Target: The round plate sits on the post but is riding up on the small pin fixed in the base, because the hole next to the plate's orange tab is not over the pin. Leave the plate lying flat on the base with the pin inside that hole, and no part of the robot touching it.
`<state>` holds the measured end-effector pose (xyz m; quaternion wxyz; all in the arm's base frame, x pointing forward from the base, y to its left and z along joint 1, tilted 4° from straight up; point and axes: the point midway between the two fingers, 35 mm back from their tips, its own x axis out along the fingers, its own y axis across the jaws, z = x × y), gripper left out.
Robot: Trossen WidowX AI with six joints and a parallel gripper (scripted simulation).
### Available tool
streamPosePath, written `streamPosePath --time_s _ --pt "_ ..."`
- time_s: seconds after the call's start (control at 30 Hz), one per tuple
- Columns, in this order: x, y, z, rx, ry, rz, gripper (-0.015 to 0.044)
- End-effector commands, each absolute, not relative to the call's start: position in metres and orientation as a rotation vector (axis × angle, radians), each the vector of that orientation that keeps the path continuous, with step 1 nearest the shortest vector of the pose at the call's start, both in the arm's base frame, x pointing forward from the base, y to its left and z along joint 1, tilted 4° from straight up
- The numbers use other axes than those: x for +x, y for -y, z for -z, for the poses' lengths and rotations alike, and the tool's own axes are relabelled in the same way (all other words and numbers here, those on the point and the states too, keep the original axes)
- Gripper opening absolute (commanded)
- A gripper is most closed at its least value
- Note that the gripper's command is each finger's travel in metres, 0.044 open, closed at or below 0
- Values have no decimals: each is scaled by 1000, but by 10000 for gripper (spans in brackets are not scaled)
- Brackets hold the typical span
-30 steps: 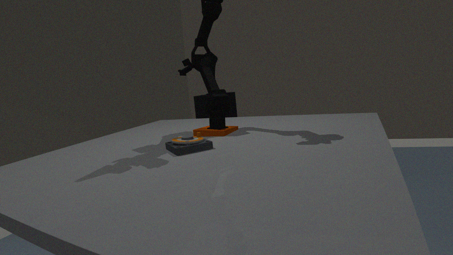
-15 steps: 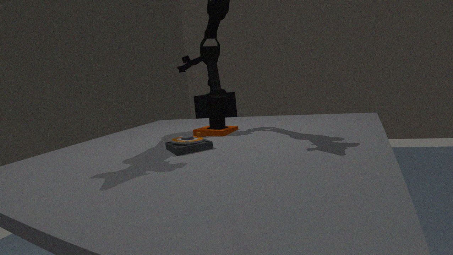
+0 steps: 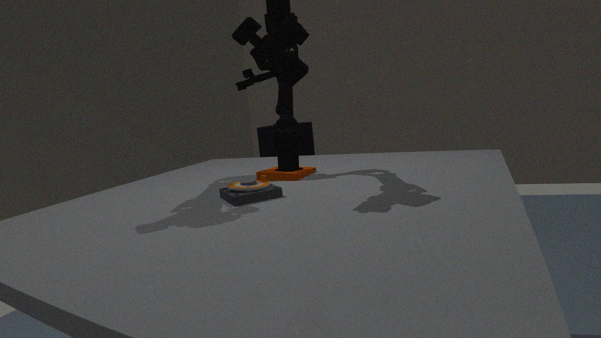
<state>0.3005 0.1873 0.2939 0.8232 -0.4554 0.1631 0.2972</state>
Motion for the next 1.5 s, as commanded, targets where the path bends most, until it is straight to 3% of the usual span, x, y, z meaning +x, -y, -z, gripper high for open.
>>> streamPosePath --time_s 0.0,0.4,1.47 --pt "295 -166 -220 -758 -706 -625 0" --pt "216 -97 -96 -132 -1598 -197 0" --pt "212 -97 -47 -128 -1604 -192 0"
